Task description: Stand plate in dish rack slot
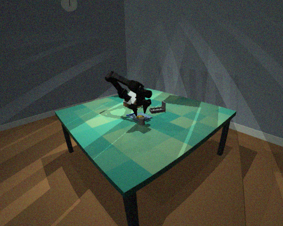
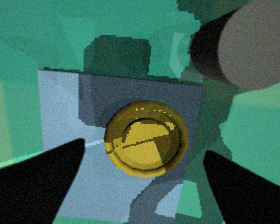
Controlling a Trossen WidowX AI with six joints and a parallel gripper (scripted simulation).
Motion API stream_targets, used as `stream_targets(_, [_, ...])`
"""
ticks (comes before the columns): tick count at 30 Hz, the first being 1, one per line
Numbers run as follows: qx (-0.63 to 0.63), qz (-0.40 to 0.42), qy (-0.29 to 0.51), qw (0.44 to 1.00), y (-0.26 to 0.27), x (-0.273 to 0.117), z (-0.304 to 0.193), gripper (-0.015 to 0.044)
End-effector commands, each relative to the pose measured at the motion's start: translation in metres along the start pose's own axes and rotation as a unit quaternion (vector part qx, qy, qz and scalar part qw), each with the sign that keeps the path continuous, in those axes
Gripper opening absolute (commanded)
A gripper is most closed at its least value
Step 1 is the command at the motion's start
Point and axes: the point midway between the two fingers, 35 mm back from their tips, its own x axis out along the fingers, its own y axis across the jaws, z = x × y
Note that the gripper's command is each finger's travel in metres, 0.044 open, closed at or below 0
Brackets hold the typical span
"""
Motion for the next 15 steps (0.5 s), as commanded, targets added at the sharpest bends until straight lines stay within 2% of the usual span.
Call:
stream_targets(1, [-0.002,-0.001,0.001,1.0,0.0,0.007,-0.001,0.04])
stream_targets(15, [-0.002,-0.002,0.001,1.0,-0.002,0.029,-0.004,0.04])
